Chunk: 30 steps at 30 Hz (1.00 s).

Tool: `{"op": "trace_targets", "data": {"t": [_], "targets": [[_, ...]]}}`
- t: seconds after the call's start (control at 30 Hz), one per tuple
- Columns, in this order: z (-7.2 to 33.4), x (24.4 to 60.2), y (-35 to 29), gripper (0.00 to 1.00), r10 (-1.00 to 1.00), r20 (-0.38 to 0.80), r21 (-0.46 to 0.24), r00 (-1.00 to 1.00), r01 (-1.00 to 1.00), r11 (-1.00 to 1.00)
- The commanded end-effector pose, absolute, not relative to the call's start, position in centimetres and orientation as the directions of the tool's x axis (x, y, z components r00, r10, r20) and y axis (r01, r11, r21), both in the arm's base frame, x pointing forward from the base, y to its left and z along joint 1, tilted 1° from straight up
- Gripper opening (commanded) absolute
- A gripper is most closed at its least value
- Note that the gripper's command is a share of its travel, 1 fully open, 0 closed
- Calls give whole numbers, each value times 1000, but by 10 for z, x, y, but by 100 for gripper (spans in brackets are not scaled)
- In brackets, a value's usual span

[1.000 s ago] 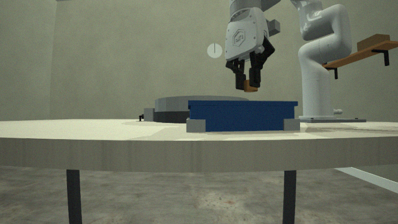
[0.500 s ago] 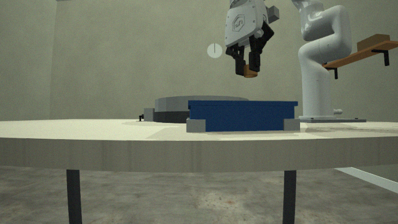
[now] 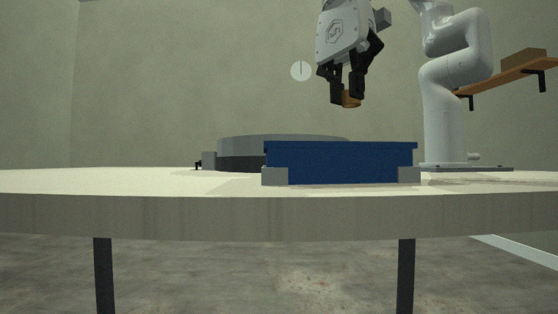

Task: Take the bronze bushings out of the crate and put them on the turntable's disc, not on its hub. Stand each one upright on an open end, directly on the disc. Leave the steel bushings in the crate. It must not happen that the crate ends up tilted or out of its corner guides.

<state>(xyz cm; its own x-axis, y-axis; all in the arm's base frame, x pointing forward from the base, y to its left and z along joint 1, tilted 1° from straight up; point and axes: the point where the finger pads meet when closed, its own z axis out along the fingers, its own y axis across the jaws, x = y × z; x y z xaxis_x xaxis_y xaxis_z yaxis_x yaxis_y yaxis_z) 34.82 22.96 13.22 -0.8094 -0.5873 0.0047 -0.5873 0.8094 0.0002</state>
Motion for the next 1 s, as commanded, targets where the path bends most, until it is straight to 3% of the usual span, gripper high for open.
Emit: {"op": "trace_targets", "data": {"t": [0.0, 0.4, 0.8, 0.97], "targets": [[134, 350, 228, 0, -587, 1, 0, -809, -587, 809], [134, 363, 165, 0, -587, 1, 0, -809, -587, 809], [135, 390, 33, 0, -587, 1, 1, -809, -587, 809], [135, 395, 9, 0, -587, 1, 1, -809, -587, 809]]}}
